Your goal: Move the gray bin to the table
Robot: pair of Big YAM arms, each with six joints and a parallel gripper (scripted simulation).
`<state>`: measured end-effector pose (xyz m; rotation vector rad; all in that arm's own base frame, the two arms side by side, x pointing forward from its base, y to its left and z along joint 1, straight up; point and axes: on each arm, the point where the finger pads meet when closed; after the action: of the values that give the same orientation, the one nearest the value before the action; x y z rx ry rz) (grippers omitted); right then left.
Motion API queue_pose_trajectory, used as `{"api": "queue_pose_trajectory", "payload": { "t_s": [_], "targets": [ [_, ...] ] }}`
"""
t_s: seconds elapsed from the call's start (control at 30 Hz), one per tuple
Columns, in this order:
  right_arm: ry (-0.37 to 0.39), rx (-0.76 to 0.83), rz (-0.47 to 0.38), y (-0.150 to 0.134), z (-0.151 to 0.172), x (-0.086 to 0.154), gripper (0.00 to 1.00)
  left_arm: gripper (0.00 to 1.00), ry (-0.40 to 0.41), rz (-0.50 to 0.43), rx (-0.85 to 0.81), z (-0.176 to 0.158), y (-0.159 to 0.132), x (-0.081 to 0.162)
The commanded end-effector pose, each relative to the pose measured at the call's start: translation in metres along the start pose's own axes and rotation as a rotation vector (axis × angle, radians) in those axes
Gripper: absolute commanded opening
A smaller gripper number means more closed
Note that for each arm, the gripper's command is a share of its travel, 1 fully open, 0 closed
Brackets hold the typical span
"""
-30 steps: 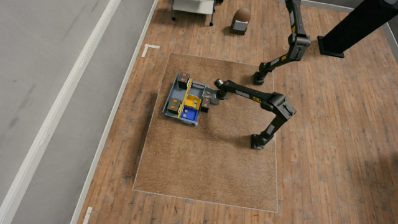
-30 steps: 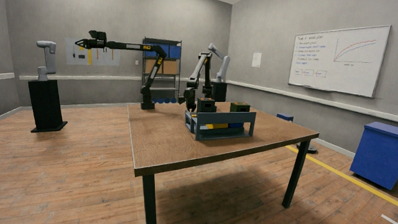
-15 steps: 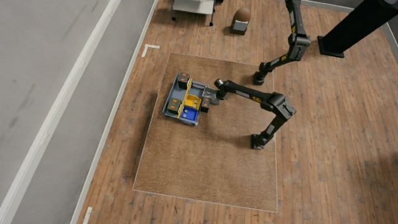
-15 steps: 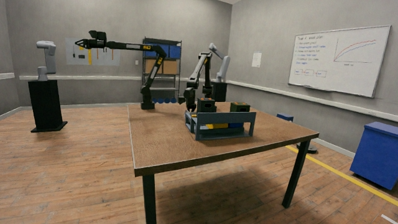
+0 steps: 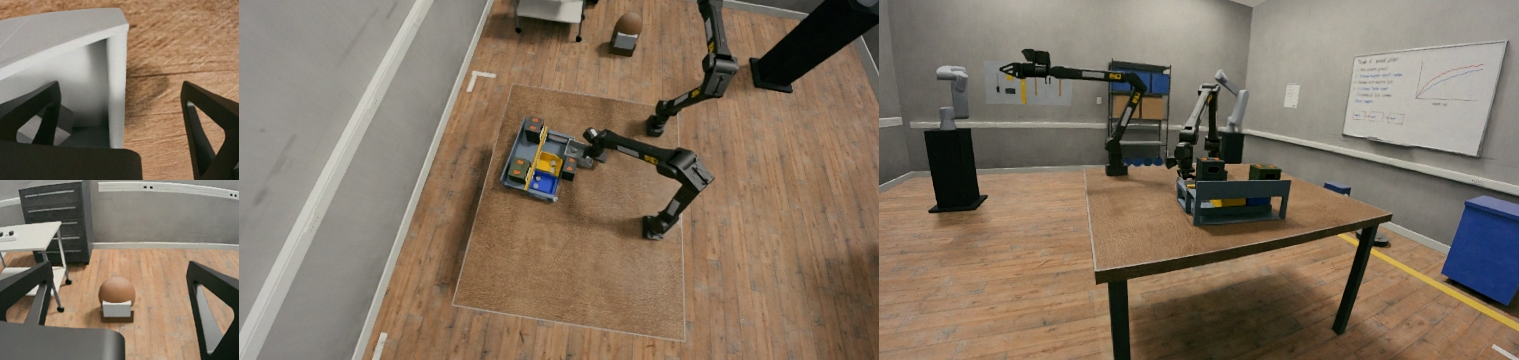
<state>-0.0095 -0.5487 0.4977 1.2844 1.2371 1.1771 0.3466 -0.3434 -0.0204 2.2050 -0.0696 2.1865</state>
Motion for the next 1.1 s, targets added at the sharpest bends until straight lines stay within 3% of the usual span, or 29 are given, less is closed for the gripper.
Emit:
{"api": "queue_pose_trajectory", "payload": {
  "t_s": [0.0, 0.47, 0.7, 0.77, 0.93, 1.07],
  "targets": [
    [-0.007, 0.017, -0.019, 0.002, -0.005, 0.004, 1.00, 0.90, -0.014, 0.016, 0.007, 0.002, -0.002, -0.011],
    [-0.007, 0.017, -0.019, 0.002, -0.005, 0.004, 1.00, 0.90, -0.002, 0.008, 0.009, 0.007, 0.001, -0.002],
    [-0.007, 0.017, -0.019, 0.002, -0.005, 0.004, 1.00, 0.90, 0.035, -0.025, 0.010, 0.014, 0.006, 0.022],
    [-0.007, 0.017, -0.019, 0.002, -0.005, 0.004, 1.00, 0.90, 0.023, -0.014, 0.010, 0.012, 0.005, 0.013],
    [-0.007, 0.017, -0.019, 0.002, -0.005, 0.004, 1.00, 0.90, 0.038, -0.028, 0.011, 0.016, 0.008, 0.023],
    [-0.007, 0.017, -0.019, 0.002, -0.005, 0.004, 1.00, 0.90, 0.026, -0.018, 0.011, 0.015, 0.007, 0.015]
  ]
}}
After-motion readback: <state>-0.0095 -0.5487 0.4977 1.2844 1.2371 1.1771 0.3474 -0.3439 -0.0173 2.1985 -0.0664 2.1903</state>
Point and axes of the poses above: on each arm, the point where the finger pads meet when closed, its own x axis back along the fingers, its own z axis across the jaws, y = z × x, and after that the axes turned 5 degrees about x, right-handed
